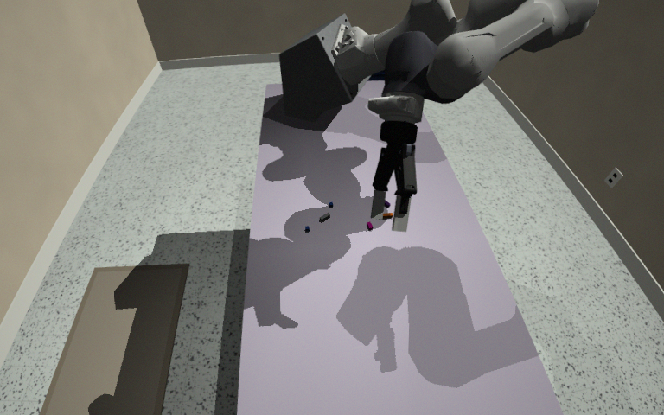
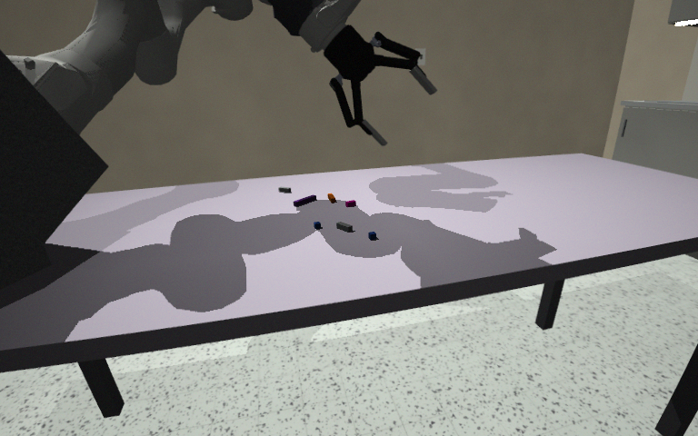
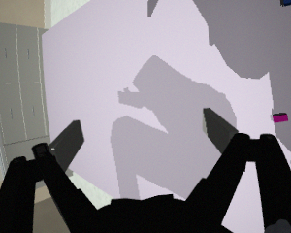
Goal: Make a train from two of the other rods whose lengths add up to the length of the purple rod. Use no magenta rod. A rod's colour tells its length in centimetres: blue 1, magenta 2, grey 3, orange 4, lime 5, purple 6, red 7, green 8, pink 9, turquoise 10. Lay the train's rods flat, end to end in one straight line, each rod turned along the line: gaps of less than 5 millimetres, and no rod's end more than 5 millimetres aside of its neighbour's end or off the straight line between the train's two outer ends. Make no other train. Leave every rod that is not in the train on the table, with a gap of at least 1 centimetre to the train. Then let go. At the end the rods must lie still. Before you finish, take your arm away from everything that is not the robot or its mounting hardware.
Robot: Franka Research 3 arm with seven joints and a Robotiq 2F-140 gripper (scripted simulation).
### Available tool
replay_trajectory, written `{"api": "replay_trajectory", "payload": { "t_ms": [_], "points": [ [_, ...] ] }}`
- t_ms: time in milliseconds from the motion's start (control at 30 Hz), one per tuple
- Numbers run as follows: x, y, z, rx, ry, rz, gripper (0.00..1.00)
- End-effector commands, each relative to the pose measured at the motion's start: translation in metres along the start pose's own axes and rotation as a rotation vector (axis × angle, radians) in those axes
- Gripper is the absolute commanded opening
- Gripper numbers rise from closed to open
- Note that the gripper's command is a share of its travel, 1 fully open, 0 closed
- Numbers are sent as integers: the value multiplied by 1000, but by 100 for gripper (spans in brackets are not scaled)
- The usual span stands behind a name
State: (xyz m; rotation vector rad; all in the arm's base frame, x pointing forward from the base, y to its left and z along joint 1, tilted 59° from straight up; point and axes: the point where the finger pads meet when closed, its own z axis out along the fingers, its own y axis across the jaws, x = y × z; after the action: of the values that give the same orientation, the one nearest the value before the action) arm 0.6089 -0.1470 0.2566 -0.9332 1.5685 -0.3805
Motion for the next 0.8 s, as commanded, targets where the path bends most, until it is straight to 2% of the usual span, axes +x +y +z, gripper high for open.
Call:
{"api": "replay_trajectory", "payload": {
  "t_ms": [0, 600, 767],
  "points": [
    [0, 0, 0, 0, 0, 0, 100],
    [0, 0, 0, -1, 0, 3, 100],
    [3, 5, 5, -33, -12, 119, 100]
  ]
}}
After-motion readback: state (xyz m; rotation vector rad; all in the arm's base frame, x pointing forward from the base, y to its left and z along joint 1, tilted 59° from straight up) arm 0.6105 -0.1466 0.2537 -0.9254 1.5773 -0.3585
